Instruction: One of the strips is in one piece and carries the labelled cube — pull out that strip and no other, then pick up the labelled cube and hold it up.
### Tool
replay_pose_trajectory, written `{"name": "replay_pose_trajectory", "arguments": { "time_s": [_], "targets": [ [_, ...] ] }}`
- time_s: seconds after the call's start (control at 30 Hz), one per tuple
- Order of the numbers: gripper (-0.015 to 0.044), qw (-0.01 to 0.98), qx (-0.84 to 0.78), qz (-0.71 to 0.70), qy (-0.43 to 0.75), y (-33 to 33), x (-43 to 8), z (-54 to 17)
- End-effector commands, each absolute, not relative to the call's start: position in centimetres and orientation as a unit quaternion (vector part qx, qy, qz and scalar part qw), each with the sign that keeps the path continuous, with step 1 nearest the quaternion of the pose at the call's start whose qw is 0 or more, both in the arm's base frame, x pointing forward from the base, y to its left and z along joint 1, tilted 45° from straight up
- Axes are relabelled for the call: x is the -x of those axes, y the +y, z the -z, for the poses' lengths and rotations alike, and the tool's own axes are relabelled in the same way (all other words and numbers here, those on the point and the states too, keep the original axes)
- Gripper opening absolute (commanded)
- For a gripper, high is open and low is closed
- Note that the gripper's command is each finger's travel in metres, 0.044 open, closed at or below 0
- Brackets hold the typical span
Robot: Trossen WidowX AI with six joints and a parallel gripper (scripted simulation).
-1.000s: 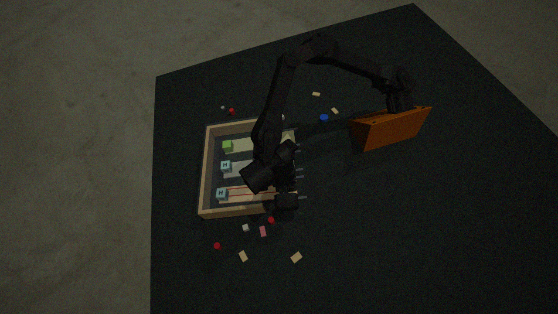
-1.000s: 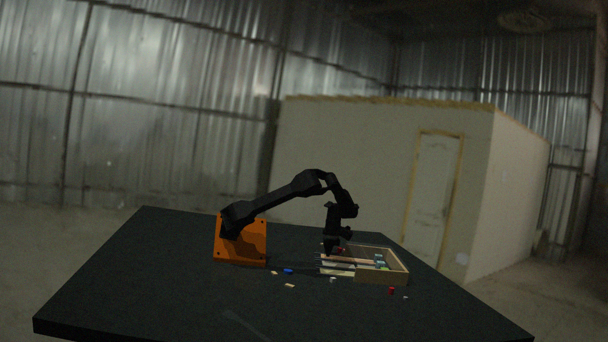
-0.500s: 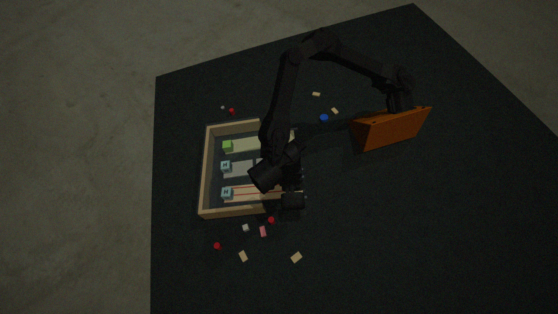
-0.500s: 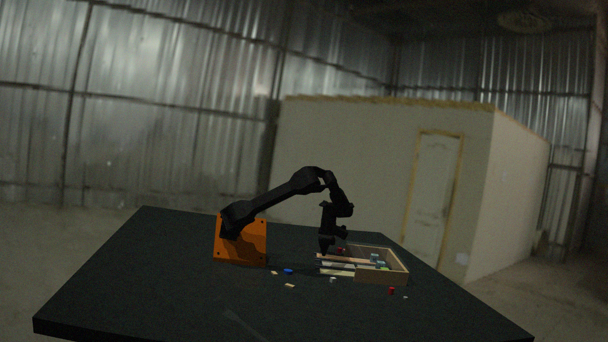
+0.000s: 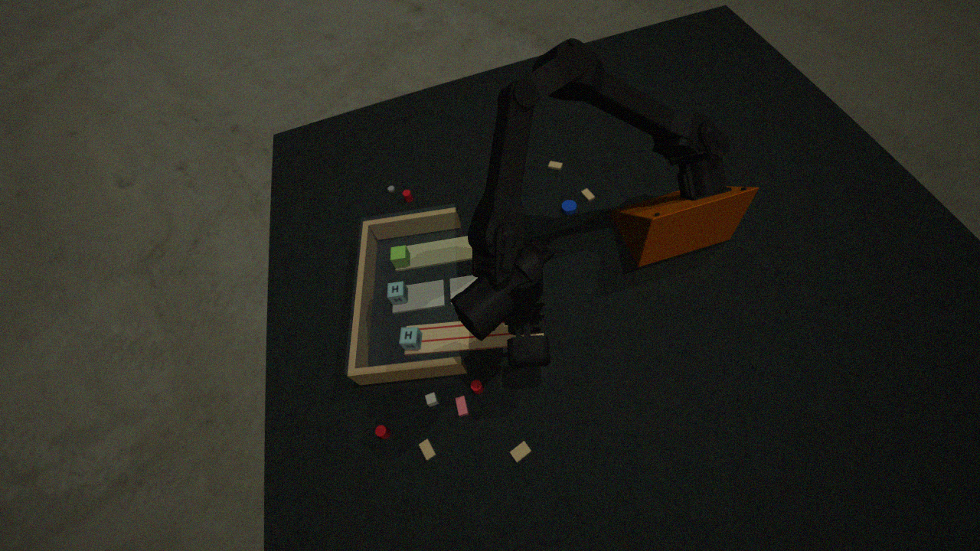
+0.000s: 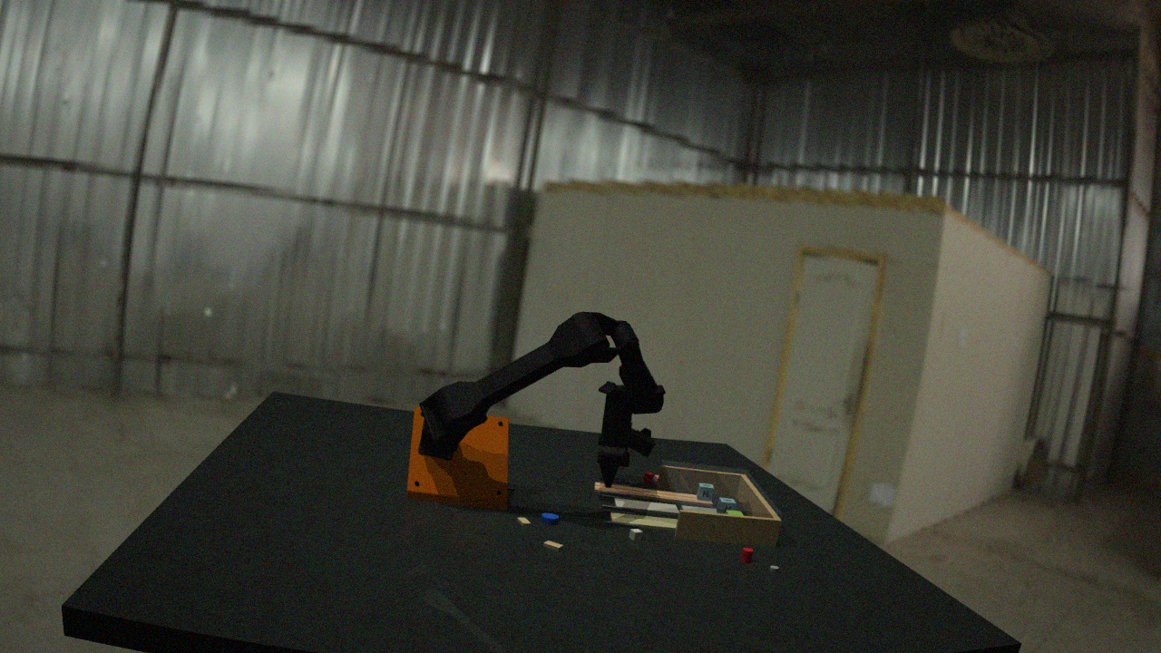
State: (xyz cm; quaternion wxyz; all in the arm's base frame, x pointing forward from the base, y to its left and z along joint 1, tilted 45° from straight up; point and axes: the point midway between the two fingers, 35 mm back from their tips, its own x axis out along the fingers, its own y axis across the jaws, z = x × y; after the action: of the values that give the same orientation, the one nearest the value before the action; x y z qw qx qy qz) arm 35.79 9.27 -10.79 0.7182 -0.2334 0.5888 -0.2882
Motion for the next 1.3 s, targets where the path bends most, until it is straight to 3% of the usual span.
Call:
{"name": "replay_pose_trajectory", "arguments": {
  "time_s": [0.0,1.27],
  "targets": [
    [0.0000,0.710,0.232,0.290,0.598,8.8,-34.5,11.4],
    [0.0000,0.709,0.232,0.289,0.600,8.8,-28.8,12.4]
  ]
}}
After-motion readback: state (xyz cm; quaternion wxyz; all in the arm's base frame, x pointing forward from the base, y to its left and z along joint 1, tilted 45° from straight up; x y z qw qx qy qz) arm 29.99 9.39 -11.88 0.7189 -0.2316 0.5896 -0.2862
